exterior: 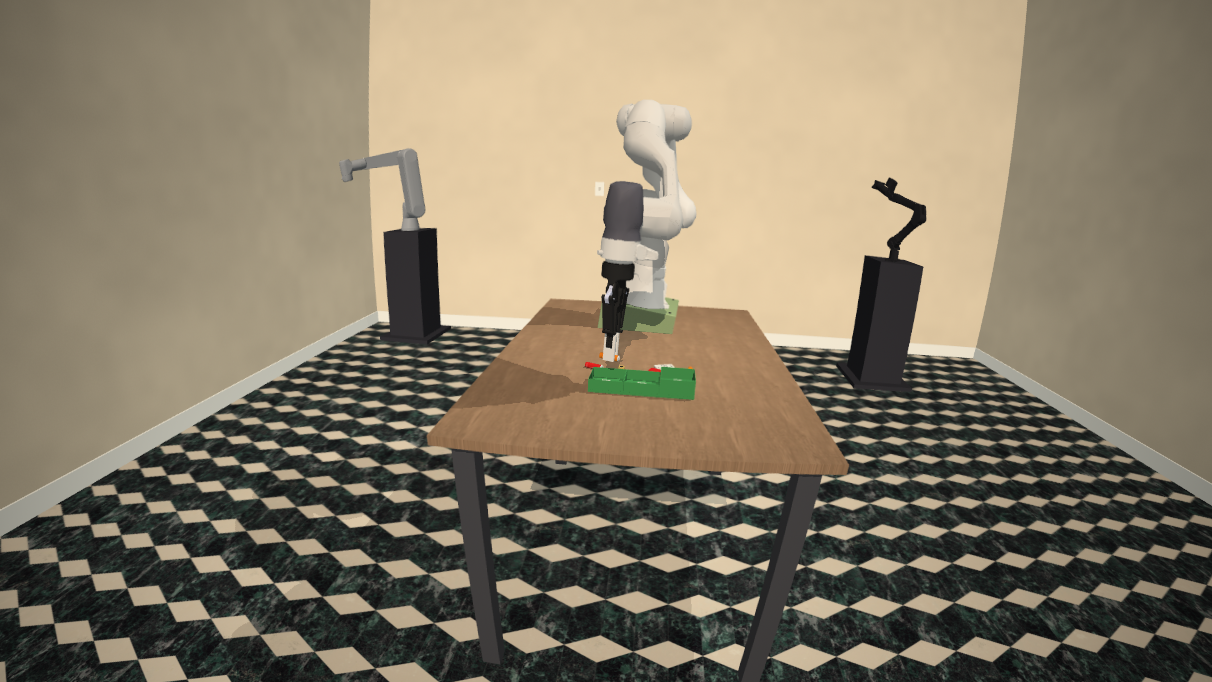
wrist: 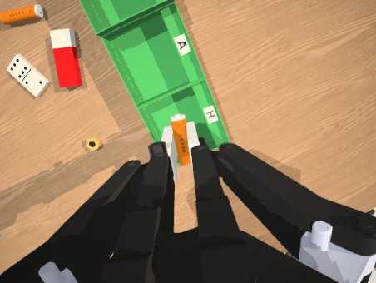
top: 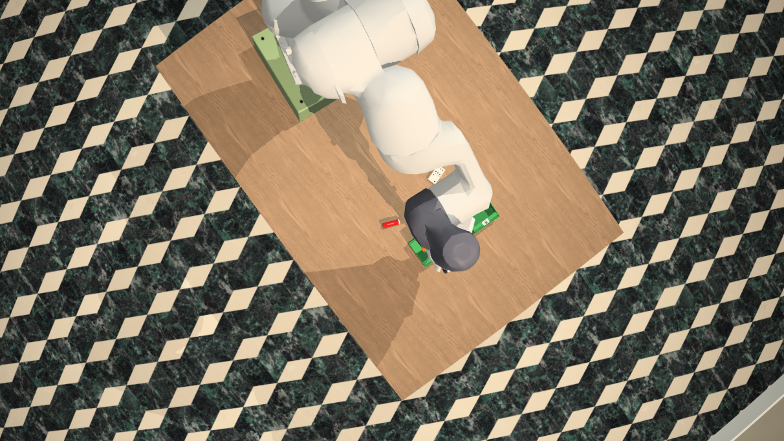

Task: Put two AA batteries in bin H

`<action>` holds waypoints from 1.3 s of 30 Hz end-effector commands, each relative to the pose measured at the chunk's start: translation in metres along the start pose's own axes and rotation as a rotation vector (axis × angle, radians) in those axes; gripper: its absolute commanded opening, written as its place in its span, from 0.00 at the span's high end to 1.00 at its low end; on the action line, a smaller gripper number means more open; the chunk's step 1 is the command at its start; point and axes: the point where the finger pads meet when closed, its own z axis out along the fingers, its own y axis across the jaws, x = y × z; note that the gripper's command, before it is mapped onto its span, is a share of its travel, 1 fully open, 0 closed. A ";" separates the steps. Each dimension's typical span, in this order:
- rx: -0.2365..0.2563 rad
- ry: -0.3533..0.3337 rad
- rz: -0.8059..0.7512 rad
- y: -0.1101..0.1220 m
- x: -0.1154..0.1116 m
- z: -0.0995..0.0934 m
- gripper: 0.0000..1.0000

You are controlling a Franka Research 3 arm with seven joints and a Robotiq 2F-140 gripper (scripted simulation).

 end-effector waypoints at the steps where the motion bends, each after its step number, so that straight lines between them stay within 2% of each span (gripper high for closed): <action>1: 0.017 0.030 -0.153 -0.002 -0.005 0.001 0.95; 3: 0.017 0.030 -0.153 -0.002 -0.005 0.001 0.95; 6: 0.026 0.046 -0.232 -0.003 -0.005 0.001 0.95; 39: 0.026 0.046 -0.232 -0.001 -0.004 0.001 0.95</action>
